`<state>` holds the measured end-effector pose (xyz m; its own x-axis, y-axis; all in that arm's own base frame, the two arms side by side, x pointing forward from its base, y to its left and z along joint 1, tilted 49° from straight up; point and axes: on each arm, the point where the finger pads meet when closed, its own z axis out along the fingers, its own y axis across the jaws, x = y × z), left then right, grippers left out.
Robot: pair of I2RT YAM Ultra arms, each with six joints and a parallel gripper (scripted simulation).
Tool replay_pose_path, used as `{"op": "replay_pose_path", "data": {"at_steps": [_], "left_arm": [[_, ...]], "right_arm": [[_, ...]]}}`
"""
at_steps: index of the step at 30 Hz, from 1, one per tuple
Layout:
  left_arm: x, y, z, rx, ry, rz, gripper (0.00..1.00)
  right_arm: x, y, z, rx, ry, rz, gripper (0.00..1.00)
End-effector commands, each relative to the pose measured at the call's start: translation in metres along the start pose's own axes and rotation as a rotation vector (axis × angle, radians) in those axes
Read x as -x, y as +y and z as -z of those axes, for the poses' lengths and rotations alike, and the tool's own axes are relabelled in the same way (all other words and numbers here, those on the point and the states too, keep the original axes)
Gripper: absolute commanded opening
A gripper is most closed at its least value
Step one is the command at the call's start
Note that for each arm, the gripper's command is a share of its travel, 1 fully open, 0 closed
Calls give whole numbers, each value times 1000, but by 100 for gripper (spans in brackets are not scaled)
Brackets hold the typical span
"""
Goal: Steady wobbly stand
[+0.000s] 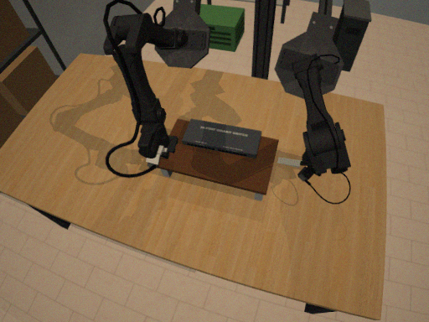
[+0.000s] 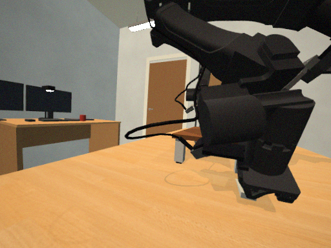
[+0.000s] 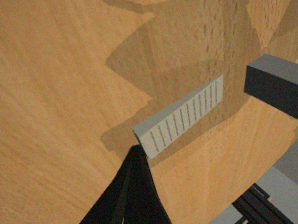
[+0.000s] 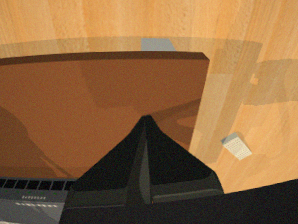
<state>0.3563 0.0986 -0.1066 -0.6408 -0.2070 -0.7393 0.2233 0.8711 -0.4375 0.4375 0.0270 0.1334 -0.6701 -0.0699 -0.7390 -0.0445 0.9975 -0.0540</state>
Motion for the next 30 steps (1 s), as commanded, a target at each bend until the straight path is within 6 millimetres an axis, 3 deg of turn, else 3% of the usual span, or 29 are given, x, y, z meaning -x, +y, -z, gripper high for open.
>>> {"op": "replay_pose_path", "data": {"at_steps": [1,9,12,18,30], "left_arm": [[-1,-6,3,0,-6,7,0],[1,-10,3,11,-3,-1,0],[-8,-14,-1,-19,2,23,0],[3,-13,0,1,-12,-4,0],[-9,-18,-4,0,8,21,0]], "right_arm": [[7,-4,-6,-4,-20,-1,0],[7,-4,-6,-4,-20,-1,0],[7,-4,-6,-4,-20,-1,0],[7,-4,-6,-4,-20,-1,0],[7,-4,-6,-4,-20,-1,0]]}}
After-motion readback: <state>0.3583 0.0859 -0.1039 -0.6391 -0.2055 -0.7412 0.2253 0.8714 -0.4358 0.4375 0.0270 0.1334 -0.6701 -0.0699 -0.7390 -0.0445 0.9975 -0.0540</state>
